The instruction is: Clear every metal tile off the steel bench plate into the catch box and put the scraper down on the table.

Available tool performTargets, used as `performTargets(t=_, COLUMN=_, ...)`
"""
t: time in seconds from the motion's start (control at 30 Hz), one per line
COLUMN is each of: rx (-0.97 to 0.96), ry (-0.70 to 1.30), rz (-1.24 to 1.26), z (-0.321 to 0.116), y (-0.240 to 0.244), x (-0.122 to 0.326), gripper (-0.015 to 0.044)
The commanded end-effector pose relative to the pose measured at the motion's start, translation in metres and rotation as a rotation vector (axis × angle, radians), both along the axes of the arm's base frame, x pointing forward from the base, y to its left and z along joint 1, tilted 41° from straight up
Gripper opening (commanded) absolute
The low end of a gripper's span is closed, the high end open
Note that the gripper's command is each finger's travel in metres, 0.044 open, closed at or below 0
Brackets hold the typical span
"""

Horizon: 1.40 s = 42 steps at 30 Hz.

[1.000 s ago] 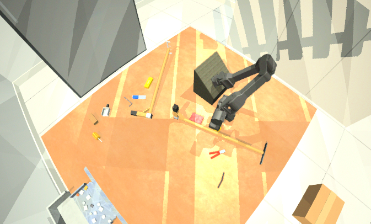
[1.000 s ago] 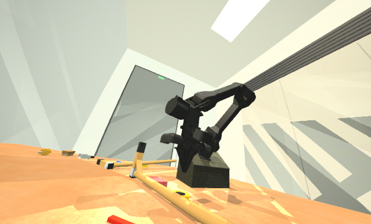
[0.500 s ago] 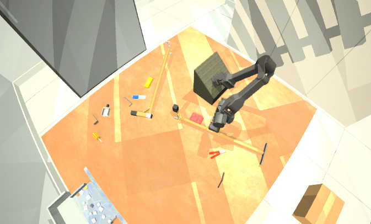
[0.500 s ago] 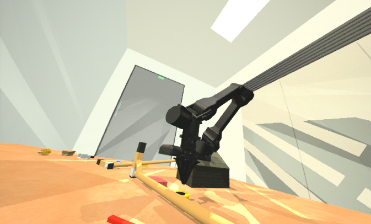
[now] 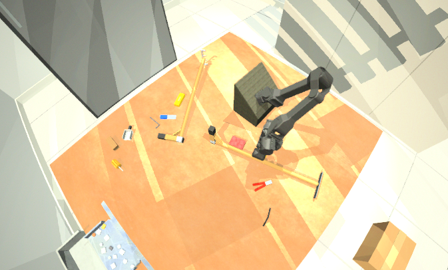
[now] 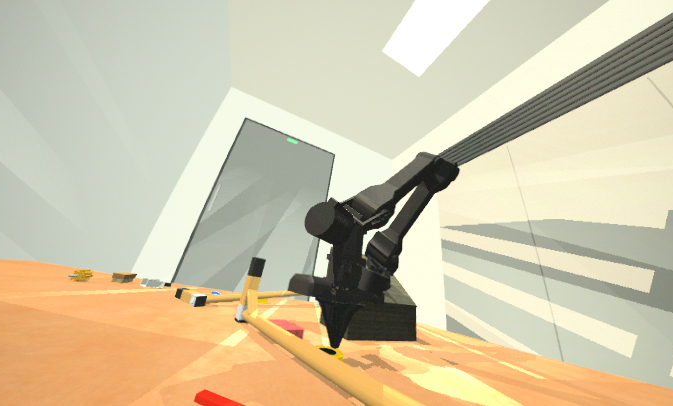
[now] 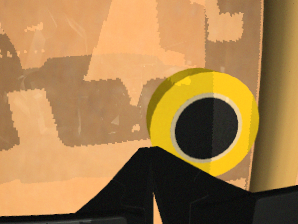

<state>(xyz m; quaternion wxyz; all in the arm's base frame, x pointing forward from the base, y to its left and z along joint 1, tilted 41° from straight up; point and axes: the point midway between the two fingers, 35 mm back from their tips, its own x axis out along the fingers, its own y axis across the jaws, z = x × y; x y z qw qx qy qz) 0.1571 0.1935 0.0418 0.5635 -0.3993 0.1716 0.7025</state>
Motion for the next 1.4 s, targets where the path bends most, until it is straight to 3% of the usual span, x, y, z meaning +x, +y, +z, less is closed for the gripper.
performTargets(t=0.0, rx=-0.003, ry=0.004, rz=0.01, z=-0.003, y=0.005, x=0.001, gripper=0.0)
performTargets(t=1.37, rx=-0.002, ry=0.002, rz=0.01, z=0.009, y=0.02, x=0.037, gripper=0.0)
